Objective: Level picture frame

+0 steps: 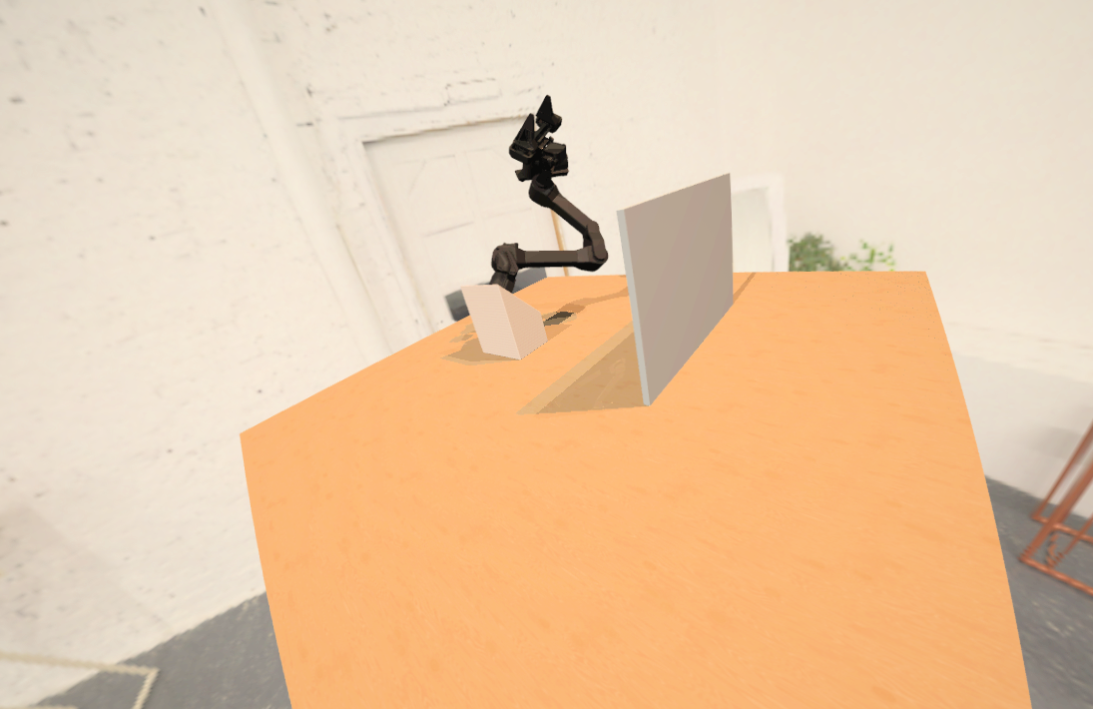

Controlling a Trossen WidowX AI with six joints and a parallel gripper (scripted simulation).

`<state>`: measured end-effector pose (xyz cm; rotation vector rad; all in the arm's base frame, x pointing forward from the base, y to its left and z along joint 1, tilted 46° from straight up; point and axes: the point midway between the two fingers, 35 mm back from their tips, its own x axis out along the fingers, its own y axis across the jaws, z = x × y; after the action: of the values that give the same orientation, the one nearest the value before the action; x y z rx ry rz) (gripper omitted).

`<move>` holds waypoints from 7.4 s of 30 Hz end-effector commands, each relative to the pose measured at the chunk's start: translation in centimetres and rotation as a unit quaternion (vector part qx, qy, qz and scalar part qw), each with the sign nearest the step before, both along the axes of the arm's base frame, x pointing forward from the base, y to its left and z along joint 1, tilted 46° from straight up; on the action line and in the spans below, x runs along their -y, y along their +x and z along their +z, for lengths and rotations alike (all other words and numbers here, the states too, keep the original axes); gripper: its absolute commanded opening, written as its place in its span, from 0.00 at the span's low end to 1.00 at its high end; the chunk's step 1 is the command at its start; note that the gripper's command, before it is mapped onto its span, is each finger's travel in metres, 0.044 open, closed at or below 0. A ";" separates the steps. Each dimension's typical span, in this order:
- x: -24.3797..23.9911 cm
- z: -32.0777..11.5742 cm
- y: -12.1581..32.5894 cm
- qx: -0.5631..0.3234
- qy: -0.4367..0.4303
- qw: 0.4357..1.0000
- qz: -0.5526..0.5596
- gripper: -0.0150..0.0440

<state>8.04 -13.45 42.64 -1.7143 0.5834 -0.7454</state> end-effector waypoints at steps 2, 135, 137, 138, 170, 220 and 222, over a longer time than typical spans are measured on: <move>-0.1 0.0 0.2 0.024 0.013 1.000 0.013 0.84; -15.3 -23.2 13.9 0.410 0.819 -0.396 -0.072 0.69; -15.3 -23.2 13.9 0.410 0.819 -0.396 -0.072 0.69; -15.3 -23.2 13.9 0.410 0.819 -0.396 -0.072 0.69; -17.2 -26.8 20.4 0.409 0.819 -0.396 -0.071 0.69; -17.0 -26.8 30.3 0.408 0.819 -0.397 -0.069 0.69; -16.9 -26.7 30.6 0.408 0.819 -0.397 -0.069 0.69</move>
<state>38.04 3.45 15.77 -4.0817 0.0825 0.0420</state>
